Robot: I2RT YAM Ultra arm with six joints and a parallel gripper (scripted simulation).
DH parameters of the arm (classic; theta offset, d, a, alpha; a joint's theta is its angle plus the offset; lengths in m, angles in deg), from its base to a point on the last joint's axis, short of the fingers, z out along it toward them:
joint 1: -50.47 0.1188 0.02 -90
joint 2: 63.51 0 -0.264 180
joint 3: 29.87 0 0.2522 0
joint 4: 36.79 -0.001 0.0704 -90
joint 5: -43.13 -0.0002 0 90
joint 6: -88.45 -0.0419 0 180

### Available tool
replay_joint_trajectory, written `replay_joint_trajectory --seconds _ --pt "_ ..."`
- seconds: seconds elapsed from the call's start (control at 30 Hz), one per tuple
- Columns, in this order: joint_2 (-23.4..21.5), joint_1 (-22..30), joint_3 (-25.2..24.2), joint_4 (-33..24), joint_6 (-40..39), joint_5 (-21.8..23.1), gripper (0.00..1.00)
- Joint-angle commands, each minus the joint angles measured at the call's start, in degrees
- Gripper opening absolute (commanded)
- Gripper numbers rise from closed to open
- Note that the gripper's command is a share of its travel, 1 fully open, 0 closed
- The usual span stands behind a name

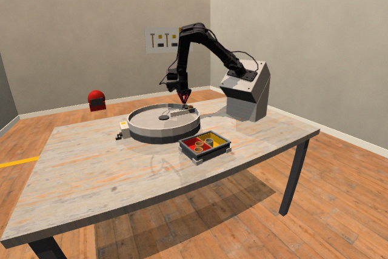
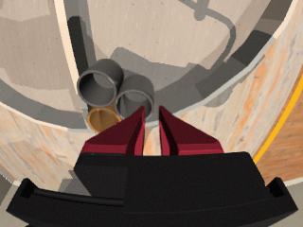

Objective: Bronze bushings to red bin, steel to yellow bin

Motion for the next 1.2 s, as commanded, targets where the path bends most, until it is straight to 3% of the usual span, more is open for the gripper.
replay_joint_trajectory --seconds 0.0,1.17 --pt "-1.8 -0.4 -0.9 0.5 -0.3 -0.3 0.14" --pt "-2.1 -0.4 -1.1 0.5 -0.7 -0.6 0.14"
